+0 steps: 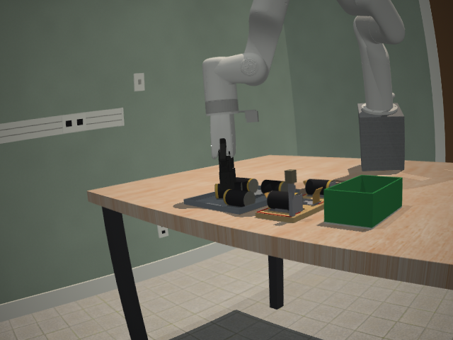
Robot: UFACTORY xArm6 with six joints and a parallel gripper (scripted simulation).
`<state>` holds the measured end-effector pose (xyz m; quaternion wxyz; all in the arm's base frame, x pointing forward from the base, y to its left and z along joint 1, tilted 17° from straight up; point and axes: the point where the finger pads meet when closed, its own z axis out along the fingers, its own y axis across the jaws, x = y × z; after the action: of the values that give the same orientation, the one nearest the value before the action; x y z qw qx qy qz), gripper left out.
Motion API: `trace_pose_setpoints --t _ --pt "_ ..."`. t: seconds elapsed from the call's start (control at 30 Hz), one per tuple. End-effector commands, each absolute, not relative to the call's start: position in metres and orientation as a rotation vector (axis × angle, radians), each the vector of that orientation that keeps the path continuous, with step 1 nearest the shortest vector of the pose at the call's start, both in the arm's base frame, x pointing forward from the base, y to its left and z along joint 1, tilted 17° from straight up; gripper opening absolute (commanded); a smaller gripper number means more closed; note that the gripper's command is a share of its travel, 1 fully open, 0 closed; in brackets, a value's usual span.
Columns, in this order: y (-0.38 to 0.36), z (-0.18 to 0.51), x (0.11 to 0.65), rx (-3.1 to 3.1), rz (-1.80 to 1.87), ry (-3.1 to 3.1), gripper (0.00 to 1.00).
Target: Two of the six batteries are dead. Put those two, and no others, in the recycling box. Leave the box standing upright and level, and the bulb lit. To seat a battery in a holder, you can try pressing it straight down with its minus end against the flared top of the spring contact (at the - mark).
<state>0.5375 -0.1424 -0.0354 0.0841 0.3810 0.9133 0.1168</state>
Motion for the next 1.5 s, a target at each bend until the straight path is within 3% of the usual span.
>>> trace_pose_setpoints --t 0.0,0.53,0.57,1.47 --pt "-0.1428 -0.0360 0.5396 1.135 0.349 2.721 0.51" --pt "-0.1415 -0.0443 0.5418 1.135 0.349 2.721 0.51" --pt "-0.1415 -0.0443 0.5418 1.135 0.349 2.721 0.28" --pt "-0.1415 -0.0443 0.5418 1.135 0.349 2.721 0.28"
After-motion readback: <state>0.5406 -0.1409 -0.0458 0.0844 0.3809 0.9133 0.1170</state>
